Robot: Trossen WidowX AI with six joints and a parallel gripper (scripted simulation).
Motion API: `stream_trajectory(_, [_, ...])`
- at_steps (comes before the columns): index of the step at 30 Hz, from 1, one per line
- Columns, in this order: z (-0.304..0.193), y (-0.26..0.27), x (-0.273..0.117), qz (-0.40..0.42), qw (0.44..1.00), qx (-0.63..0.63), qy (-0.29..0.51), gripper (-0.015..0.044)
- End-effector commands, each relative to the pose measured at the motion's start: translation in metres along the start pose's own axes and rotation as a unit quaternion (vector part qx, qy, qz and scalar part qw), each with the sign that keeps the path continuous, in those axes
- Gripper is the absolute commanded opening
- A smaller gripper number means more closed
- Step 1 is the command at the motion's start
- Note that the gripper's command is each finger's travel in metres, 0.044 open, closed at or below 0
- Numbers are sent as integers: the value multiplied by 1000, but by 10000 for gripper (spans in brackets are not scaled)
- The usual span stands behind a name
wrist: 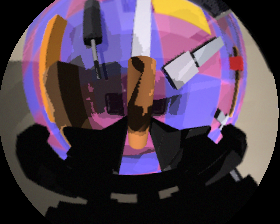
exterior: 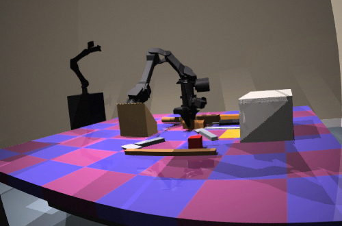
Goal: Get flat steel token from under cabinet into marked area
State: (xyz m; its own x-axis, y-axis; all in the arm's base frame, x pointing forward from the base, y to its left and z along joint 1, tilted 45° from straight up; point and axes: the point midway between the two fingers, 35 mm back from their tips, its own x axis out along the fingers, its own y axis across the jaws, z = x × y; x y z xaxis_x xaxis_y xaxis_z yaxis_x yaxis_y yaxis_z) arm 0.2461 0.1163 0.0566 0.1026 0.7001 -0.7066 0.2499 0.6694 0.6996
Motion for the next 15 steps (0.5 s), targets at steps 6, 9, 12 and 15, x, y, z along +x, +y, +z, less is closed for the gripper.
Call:
stream_trajectory(6, [0,0,0,0,1000,-1,0,0])
stream_trajectory(9, [1,0,0,0,1000,-1,0,0])
stream_trajectory(12, [3,0,0,0,1000,-1,0,0])
stream_trajectory(15, [6,0,0,-1,1000,0,0,0])
